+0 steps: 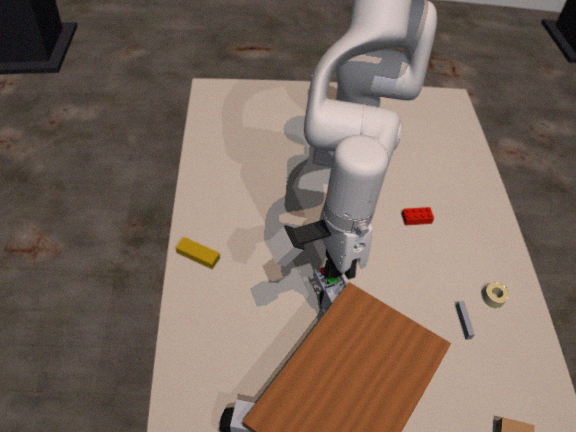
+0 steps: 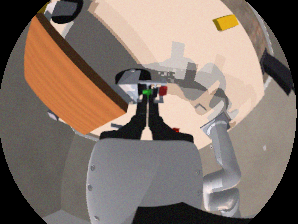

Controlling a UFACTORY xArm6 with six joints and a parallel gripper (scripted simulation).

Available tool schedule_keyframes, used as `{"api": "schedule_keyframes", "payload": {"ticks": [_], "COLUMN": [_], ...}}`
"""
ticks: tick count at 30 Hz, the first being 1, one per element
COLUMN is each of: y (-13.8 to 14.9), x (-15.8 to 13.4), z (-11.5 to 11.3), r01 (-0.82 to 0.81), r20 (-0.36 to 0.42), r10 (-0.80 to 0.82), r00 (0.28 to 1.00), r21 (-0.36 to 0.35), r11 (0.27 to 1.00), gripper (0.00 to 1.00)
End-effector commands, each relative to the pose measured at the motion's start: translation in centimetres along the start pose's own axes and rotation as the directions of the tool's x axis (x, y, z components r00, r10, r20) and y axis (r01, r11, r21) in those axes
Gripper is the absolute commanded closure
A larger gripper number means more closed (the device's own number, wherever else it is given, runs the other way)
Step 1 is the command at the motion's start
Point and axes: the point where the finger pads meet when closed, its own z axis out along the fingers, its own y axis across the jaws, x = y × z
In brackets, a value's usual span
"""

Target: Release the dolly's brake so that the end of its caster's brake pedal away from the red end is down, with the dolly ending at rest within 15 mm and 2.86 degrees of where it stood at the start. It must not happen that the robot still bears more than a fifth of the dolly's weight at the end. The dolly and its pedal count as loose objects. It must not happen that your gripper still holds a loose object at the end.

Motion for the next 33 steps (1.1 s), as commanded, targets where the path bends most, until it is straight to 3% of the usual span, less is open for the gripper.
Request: {"api": "schedule_keyframes", "payload": {"ticks": [1, 33], "y": [-0.1, -0.1], "x": [0.1, 0.1], "z": [0.1, 1.3], "r01": [0.000, 0.000], "r20": [-0.002, -0.002], "r10": [0.000, 0.000], "r00": [1.000, 1.000], "r21": [0.004, 0.004], "r11": [1.000, 1.000], "gripper": [1.00, 1.00]}}
